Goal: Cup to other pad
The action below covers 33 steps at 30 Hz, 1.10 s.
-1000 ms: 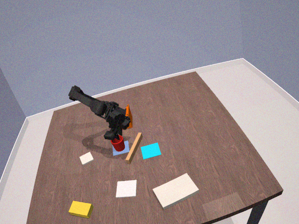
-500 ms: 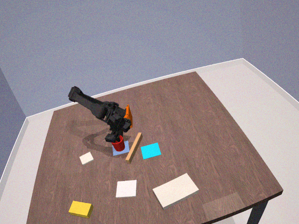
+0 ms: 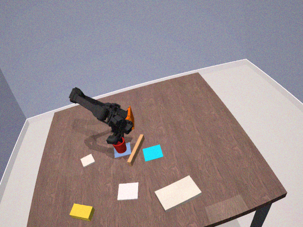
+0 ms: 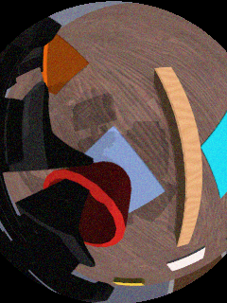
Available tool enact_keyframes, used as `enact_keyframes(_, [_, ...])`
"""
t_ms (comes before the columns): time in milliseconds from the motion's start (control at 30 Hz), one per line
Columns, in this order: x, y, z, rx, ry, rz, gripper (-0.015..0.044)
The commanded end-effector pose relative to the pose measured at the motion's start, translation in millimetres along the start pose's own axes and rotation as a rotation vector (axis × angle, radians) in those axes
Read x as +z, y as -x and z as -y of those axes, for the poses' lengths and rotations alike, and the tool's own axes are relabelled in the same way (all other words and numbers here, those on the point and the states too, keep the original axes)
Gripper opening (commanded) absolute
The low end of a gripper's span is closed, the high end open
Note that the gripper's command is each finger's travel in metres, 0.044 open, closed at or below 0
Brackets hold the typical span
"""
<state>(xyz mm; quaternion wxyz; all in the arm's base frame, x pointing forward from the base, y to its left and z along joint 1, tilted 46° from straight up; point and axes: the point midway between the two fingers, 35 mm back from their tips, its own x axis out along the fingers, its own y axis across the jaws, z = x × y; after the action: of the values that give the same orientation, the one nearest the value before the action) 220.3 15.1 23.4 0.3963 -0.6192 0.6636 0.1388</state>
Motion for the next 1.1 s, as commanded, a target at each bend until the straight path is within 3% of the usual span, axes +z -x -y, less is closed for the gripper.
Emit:
enact_keyframes(0, [0,0,0,0.001,-0.001,0.0,0.0])
enact_keyframes(800, [2,57,1,0.001,0.004,-0.002,0.0])
enact_keyframes(1067, [1,57,2,-0.003,0.005,-0.001,0.0])
